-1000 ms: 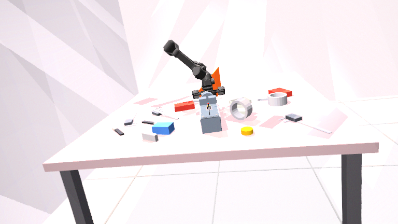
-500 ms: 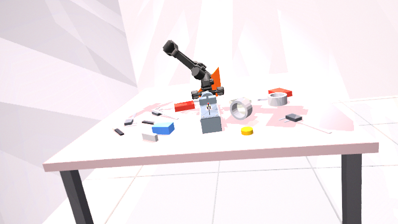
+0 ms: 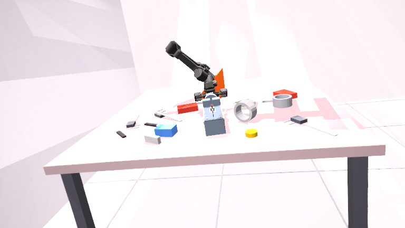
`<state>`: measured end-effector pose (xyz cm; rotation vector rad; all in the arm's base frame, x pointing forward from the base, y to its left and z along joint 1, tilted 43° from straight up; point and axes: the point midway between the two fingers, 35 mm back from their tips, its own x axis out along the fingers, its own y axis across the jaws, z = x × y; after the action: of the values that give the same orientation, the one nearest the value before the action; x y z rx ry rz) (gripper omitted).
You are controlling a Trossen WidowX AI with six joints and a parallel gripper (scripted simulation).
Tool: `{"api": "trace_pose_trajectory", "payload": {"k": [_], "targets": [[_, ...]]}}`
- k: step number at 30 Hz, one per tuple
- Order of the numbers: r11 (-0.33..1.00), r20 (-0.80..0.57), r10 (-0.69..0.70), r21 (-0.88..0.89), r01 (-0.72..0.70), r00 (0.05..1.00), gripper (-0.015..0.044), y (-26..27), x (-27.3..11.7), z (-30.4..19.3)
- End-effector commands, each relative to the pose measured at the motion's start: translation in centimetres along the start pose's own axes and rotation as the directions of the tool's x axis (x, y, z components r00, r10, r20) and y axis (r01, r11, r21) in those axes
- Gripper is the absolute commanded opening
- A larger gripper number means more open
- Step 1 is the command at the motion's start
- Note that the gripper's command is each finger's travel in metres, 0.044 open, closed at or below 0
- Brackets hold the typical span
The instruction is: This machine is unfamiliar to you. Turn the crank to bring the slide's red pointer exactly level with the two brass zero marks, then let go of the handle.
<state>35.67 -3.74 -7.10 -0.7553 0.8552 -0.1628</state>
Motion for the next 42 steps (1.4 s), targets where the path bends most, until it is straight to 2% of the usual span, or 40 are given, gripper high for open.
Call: {"api": "trace_pose_trajectory", "payload": {"k": [1, 42], "targets": [[1.000, -0.006, -0.024, 0.014, 0.024, 1.000, 0.0000, -0.9, 0.1, -0.1], [1.000, -0.007, -0.024, 0.014, 0.024, 1.000, 0.0000, -2.0, -0.3, 0.1]]}}
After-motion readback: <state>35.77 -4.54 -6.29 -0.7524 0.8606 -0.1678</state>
